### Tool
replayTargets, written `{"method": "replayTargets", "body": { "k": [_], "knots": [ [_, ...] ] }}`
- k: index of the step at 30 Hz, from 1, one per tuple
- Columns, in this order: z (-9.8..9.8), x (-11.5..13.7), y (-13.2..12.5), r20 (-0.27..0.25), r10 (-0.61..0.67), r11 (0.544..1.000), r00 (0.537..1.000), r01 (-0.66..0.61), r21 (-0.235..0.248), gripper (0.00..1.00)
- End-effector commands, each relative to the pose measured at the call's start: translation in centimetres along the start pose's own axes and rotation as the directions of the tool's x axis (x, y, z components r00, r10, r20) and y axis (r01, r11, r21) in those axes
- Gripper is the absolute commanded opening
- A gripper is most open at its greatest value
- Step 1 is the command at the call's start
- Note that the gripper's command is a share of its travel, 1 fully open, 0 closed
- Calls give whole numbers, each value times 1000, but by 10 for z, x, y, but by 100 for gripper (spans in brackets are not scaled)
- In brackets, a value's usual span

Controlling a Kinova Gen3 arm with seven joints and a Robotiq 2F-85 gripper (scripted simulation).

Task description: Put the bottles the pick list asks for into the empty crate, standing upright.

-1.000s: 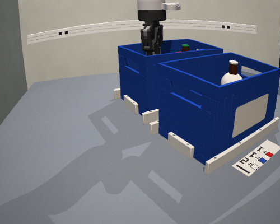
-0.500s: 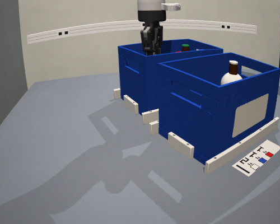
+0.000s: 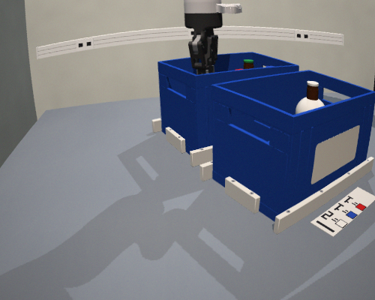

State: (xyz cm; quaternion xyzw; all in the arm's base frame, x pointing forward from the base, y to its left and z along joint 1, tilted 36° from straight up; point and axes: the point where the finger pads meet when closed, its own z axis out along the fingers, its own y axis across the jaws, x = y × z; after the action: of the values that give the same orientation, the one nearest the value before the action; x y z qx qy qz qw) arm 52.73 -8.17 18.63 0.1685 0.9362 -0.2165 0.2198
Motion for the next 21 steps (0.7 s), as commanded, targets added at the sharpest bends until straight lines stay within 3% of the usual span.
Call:
{"method": "replayTargets", "body": {
  "k": [1,21],
  "knots": [
    [-1,0,0,1,0,1000,1000,0,-1,47],
    [-1,0,0,1,0,1000,1000,0,-1,40]
  ]
}}
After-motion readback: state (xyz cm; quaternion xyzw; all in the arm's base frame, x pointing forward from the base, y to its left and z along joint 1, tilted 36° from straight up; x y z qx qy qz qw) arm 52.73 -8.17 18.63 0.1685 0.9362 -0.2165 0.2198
